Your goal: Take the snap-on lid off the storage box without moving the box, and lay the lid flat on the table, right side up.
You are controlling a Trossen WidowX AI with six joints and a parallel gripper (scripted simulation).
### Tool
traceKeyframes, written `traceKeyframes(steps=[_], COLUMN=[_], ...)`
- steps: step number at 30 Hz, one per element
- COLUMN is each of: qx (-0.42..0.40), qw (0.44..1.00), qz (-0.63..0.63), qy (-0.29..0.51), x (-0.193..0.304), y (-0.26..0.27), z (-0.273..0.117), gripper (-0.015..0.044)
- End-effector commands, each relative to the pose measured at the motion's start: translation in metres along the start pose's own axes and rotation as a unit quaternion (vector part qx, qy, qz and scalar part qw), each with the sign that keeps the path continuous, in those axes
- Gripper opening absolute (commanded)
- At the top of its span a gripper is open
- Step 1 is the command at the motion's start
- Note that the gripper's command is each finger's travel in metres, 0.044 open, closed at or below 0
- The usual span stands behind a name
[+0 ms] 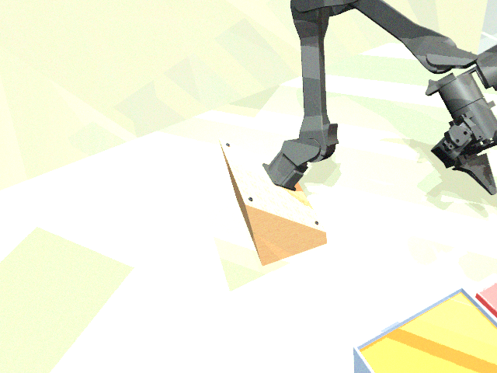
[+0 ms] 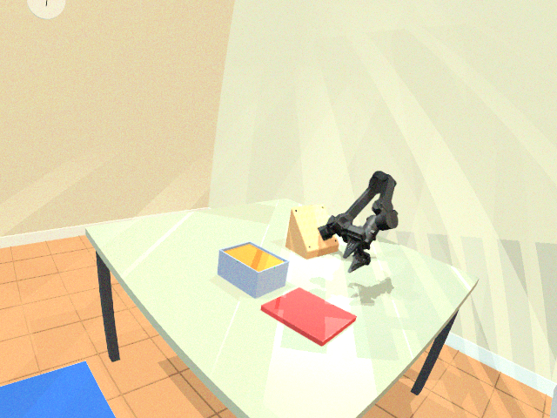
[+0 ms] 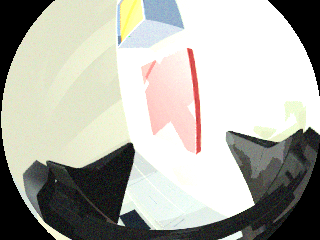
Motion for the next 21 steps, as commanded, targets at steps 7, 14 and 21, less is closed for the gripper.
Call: traceKeyframes(steps=[7, 14, 21], qx=[0.002, 0.002, 0.002], qw=[1.0, 1.0, 1.0], qz=[-0.002, -0.002, -0.002], qy=[0.001, 0.001, 0.001], x=[-0.0009, -0.0009, -0.0009], y=[0.0052, 0.0052, 0.0052], z=[-0.0084, -0.0084, -0.0084], gripper=[0.044, 0.044, 0.044])
Point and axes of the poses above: the point midway between the two fingers, 35 mm back from their tips, its own z axis out along the fingers, its own y axis across the jaws, x = y × z, the point moved 7 cm from there along -z, back along the fingers, and after that the axes turned 8 degrees about -z, right-handed, at the moved point
